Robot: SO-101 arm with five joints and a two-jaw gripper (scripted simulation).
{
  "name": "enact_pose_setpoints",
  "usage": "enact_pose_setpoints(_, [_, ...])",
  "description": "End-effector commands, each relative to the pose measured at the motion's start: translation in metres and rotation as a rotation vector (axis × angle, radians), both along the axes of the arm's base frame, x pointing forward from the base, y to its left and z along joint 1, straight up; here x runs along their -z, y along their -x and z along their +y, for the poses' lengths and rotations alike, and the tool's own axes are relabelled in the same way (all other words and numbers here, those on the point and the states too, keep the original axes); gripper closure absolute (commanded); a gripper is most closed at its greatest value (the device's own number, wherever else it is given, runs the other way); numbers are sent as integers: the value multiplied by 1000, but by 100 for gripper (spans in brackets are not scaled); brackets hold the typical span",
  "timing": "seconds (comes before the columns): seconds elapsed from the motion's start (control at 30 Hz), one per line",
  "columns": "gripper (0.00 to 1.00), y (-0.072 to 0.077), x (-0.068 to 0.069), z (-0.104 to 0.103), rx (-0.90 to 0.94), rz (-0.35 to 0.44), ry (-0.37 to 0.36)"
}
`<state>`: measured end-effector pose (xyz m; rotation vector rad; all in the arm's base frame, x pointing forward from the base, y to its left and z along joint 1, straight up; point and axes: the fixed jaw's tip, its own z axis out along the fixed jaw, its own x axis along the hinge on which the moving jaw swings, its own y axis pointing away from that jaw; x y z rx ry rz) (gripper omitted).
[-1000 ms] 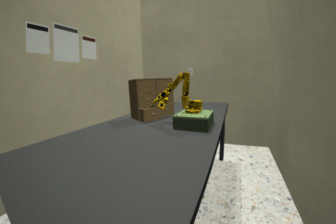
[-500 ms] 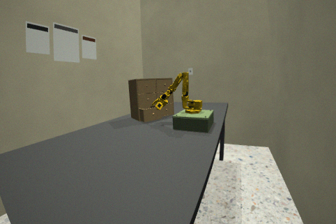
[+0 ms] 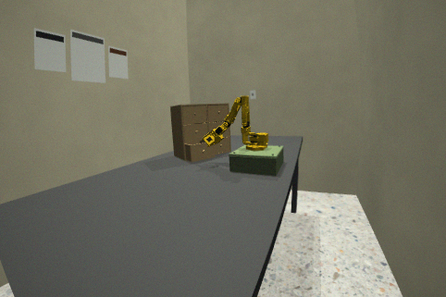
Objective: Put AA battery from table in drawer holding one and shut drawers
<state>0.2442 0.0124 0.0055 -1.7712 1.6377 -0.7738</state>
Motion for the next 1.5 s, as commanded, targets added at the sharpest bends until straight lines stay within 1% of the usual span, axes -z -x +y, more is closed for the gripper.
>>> enact_pose_setpoints(0.0, [76, 3, 3, 5, 42, -16, -75])
enact_pose_setpoints(0.3, [76, 7, 4, 14, 149, -50, -251])
enact_pose_setpoints(0.37, [76, 7, 4, 14, 149, -50, -251])
enact_pose_setpoints(0.87, [77, 15, 2, 27, 310, -89, -561])
enact_pose_setpoints(0.93, [77, 15, 2, 27, 310, -89, -561])
enact_pose_setpoints(1.43, [77, 26, -5, 38, 451, -100, -886])
enact_pose_setpoints(1.47, [77, 26, -5, 38, 451, -100, -886])
